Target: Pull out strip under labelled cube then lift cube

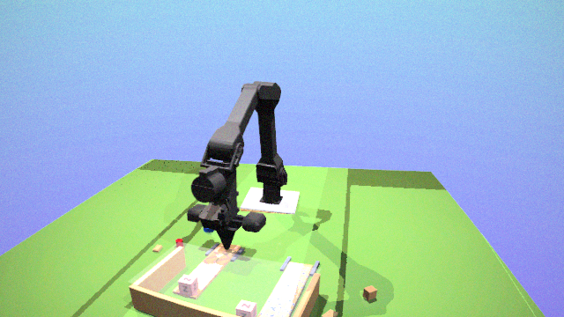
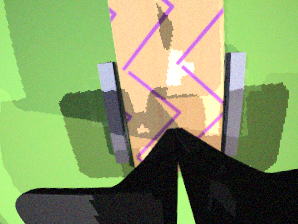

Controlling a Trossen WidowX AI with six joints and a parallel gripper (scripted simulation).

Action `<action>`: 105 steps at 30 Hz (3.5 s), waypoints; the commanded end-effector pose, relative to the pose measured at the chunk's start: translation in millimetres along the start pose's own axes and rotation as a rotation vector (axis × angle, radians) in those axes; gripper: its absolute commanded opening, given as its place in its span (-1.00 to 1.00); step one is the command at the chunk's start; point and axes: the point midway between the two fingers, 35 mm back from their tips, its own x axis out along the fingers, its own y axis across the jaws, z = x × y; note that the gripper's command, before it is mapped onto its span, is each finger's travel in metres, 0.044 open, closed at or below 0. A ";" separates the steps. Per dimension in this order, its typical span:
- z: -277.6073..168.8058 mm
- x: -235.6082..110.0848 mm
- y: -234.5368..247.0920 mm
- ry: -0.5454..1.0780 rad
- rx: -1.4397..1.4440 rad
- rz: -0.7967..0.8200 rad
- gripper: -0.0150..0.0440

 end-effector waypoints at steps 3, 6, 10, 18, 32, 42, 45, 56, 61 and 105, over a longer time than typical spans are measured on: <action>-14.5 4.1 -0.3 0.020 0.002 -0.002 -0.49; -18.9 4.1 -0.2 0.021 0.002 -0.002 -0.49; -24.8 4.1 -0.1 0.021 0.002 -0.002 -0.49; -36.5 4.1 0.1 0.022 0.002 -0.002 -0.49; -58.5 4.0 0.4 0.025 0.002 -0.002 -0.49; -74.0 3.8 0.7 0.026 0.002 -0.002 -0.49; -78.6 3.7 0.8 0.026 0.002 -0.002 -0.49; -95.3 3.5 1.0 0.028 0.002 -0.002 -0.49; -102.8 3.4 1.2 0.029 0.002 -0.002 -0.49; -146.9 2.4 1.9 0.033 0.002 -0.002 -0.49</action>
